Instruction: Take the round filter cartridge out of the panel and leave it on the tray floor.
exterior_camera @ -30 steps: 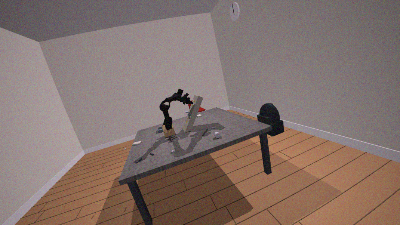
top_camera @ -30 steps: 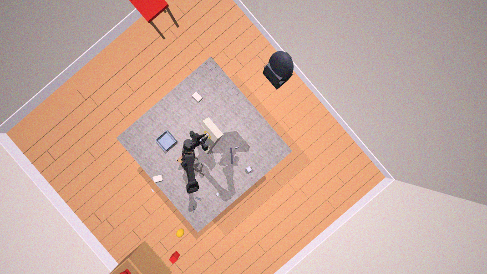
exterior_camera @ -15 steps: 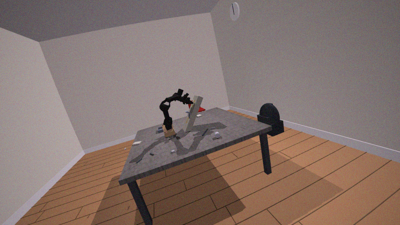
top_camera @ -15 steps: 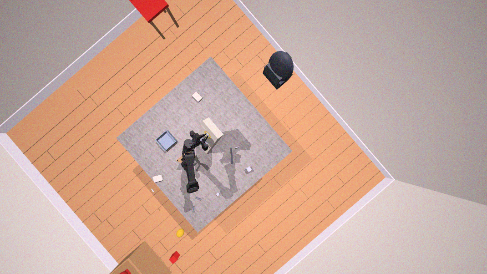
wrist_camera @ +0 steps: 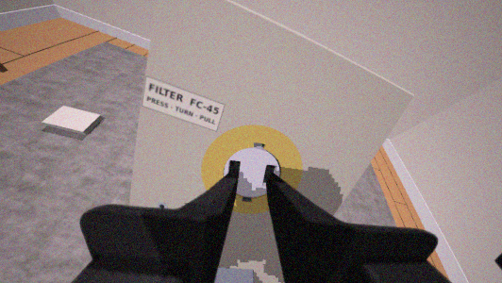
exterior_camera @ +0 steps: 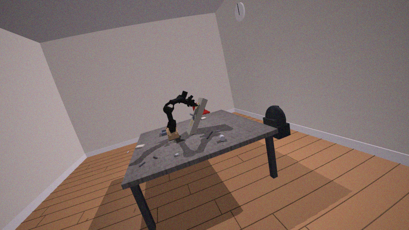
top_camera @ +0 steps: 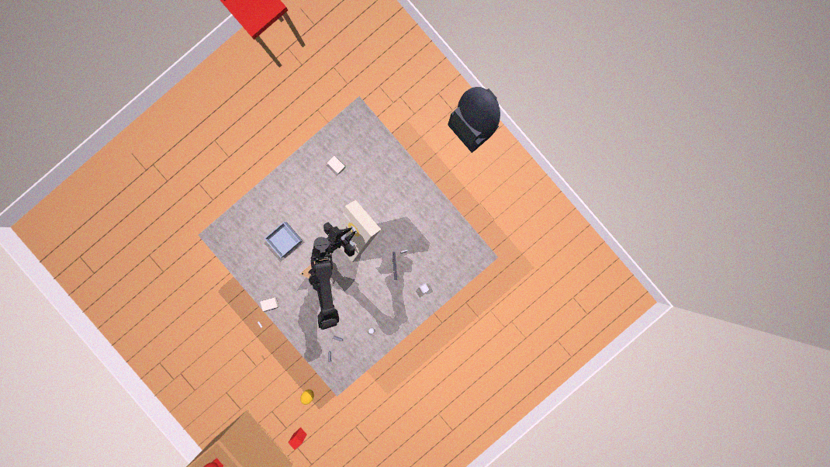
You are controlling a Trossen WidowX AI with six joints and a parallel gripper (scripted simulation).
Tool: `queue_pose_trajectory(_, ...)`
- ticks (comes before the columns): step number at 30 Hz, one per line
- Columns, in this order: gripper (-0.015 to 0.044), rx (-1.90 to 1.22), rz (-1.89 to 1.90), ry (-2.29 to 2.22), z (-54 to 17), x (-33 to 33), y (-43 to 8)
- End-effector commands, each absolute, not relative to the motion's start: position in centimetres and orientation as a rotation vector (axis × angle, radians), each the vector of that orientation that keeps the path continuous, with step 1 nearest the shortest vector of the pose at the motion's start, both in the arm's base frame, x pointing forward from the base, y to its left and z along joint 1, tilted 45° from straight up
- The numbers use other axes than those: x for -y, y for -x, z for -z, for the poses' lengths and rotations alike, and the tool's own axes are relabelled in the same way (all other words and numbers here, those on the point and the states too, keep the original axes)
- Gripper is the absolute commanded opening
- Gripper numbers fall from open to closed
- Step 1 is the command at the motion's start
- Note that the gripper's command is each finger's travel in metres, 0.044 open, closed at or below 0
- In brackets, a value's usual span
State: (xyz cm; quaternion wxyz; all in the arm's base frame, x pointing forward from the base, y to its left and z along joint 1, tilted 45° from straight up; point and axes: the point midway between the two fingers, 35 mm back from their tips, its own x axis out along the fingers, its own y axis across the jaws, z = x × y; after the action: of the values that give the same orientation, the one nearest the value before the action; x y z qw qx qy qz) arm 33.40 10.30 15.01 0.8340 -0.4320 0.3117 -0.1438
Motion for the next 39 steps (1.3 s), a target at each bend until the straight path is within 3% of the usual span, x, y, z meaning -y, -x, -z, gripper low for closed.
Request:
queue_pose_trajectory(1,0.0112,-0.662,0.298,0.916,-14.9,-10.37,-33.43)
queue_pose_trajectory(39,0.0112,-0.662,0.298,0.916,-14.59,-9.96,-34.05)
